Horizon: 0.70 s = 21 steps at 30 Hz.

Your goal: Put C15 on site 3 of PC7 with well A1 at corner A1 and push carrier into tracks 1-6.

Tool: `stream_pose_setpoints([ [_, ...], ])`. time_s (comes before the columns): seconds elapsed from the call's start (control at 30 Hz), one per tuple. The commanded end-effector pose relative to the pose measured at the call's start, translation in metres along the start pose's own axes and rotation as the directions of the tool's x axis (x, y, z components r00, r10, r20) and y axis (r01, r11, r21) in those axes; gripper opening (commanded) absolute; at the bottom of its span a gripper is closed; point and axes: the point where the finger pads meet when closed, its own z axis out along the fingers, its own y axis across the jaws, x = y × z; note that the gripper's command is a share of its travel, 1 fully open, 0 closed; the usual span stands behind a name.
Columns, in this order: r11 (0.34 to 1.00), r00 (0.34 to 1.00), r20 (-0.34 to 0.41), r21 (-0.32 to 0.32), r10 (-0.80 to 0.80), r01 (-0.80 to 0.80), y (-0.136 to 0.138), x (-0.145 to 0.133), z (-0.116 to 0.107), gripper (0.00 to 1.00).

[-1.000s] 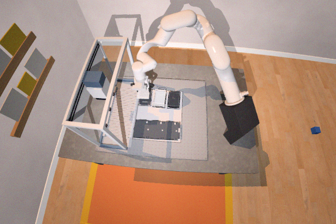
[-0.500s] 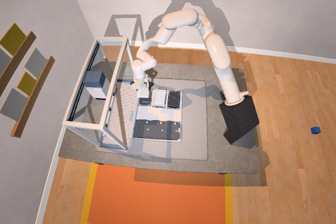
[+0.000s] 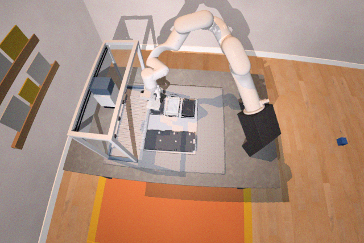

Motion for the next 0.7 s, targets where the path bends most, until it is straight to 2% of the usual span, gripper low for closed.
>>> stream_pose_setpoints([
  [0.0, 0.980, 0.980, 0.006, -0.011, 0.198, -0.198, -0.003, 0.029, -0.001, 0.00],
  [0.23, 0.908, 0.908, 0.003, -0.012, 0.419, -0.419, -0.008, 0.063, 0.000, 0.00],
  [0.3, 0.908, 0.908, 0.003, -0.012, 0.419, -0.419, -0.008, 0.063, 0.000, 0.00],
  [0.47, 0.826, 0.826, 0.001, -0.012, 0.564, -0.564, -0.012, 0.088, 0.000, 0.00],
  [0.67, 0.697, 0.697, -0.002, -0.012, 0.717, -0.717, -0.017, 0.118, 0.001, 0.00],
])
